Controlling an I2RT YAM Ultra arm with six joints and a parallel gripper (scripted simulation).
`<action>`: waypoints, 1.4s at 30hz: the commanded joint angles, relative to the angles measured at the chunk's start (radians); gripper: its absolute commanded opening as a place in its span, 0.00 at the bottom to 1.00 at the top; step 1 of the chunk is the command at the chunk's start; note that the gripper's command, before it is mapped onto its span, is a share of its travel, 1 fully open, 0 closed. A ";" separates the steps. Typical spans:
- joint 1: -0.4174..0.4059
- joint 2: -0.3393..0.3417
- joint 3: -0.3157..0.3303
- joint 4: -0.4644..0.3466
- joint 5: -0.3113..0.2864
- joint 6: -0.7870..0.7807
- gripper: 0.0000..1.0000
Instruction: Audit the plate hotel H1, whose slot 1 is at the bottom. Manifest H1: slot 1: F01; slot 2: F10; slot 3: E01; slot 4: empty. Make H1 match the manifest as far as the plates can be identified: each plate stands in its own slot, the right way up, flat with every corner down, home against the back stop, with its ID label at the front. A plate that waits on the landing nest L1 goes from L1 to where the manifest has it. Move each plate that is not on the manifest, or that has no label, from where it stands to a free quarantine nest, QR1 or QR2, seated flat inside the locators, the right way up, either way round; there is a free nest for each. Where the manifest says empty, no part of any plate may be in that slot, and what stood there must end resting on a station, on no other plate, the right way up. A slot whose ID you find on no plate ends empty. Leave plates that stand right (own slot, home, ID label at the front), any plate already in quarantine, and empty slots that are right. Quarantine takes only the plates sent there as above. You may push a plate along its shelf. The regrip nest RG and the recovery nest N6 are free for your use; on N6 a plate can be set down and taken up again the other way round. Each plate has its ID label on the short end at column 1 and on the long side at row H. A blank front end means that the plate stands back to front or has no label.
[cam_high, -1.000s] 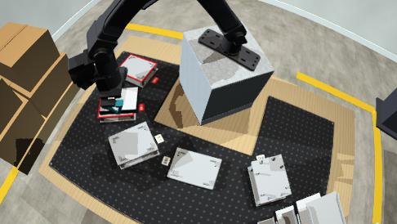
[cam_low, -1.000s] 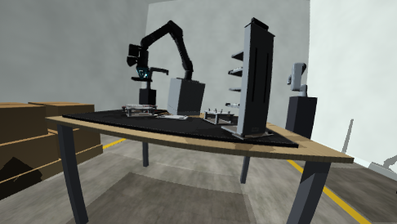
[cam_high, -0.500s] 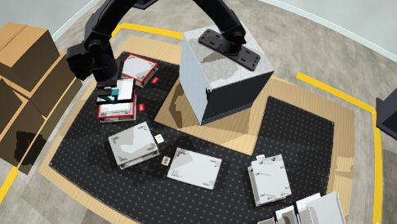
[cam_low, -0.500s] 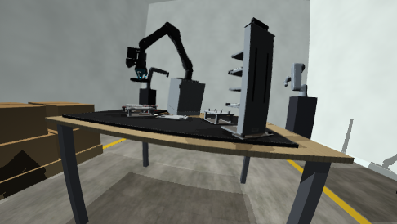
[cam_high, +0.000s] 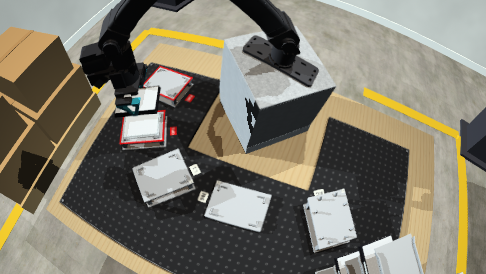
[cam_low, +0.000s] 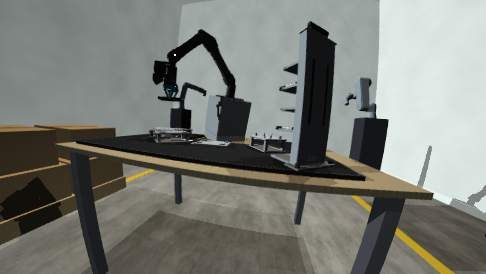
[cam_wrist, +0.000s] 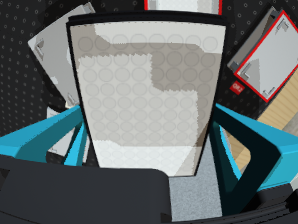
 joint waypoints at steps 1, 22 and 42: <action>-0.035 -0.003 0.029 -0.007 0.002 -0.040 0.86; -0.191 -0.004 -0.025 0.017 0.012 0.245 0.86; -0.334 0.021 -0.026 0.019 0.025 0.211 0.86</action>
